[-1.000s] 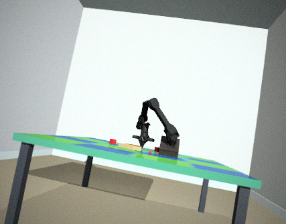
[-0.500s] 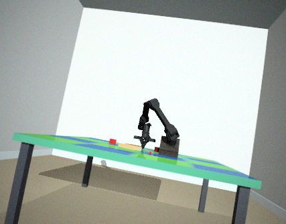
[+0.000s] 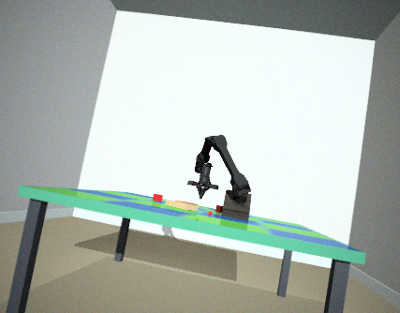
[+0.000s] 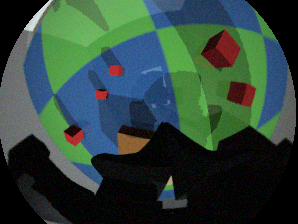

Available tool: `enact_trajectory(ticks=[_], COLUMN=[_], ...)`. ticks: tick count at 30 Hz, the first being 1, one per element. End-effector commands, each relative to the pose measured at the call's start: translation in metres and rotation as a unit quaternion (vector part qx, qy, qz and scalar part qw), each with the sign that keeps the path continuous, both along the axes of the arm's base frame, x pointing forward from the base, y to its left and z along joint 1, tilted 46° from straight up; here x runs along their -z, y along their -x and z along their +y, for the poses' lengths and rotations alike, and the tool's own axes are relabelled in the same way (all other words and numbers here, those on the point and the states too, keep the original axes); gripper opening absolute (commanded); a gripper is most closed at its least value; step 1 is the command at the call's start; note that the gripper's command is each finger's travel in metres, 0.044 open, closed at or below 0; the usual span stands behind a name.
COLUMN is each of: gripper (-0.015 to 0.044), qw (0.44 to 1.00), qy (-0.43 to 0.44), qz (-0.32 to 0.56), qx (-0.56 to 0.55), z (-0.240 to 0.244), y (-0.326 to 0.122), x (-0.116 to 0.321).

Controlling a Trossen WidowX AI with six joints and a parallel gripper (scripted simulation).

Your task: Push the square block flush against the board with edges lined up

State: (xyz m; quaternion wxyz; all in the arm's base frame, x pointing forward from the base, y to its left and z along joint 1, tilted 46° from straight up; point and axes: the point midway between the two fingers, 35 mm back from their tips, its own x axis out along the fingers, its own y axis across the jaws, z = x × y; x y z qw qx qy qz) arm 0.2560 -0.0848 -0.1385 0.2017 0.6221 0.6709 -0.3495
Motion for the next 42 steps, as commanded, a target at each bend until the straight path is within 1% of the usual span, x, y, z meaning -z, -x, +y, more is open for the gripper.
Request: enact_trajectory(ticks=[1,9,17,27,38,42], gripper=[0.0000,0.0000,0.0000,0.0000,0.0000,0.0000], qw=[0.999,0.982,0.946,0.877,0.773,0.766], qy=[-0.002,-0.020,-0.040,-0.065,-0.090,-0.091], qz=[-0.037,-0.132,-0.224,-0.334,-0.442,-0.448], qx=[-0.039,-0.137,-0.230,-0.340,-0.447,-0.453], z=[0.000,0.004,0.009,0.019,0.033,0.034], y=[-0.011,-0.036,-0.059,-0.087,-0.115,-0.117], x=[-0.001,-0.002,-0.004,-0.007,-0.012,-0.012])
